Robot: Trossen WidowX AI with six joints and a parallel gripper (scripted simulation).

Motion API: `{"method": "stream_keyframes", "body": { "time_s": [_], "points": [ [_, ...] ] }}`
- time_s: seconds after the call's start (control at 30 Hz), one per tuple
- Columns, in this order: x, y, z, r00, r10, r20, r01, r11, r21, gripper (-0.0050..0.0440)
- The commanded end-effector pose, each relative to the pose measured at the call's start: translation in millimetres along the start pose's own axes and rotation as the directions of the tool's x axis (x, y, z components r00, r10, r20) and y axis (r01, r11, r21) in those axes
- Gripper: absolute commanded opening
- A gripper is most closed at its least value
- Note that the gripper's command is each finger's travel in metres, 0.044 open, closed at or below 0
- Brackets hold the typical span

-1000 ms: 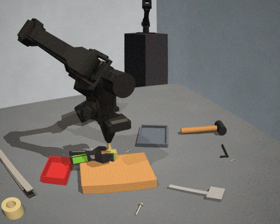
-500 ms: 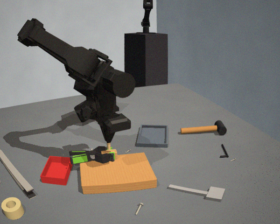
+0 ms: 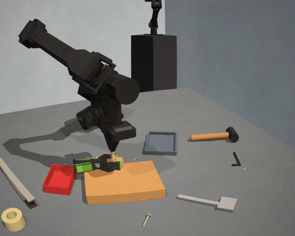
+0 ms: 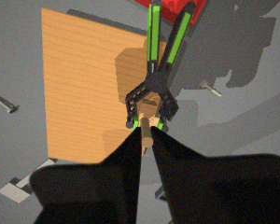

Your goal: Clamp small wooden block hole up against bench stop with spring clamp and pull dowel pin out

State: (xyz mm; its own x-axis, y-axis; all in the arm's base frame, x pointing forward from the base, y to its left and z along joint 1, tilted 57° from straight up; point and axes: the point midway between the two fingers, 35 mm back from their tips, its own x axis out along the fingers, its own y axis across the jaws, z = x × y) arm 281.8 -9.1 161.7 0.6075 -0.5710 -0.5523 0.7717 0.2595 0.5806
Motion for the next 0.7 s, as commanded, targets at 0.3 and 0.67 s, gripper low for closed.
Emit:
{"method": "stream_keyframes", "body": {
  "time_s": [0.3, 0.67],
  "points": [
    [-1.0, 4.0, 8.5, 1.0, -0.001, -0.009, 0.001, 1.0, 0.011, 0.0],
    [-0.8, 5.5, 14.7, 1.0, -0.005, -0.012, 0.005, 1.0, 0.019, 0.0]
  ]
}}
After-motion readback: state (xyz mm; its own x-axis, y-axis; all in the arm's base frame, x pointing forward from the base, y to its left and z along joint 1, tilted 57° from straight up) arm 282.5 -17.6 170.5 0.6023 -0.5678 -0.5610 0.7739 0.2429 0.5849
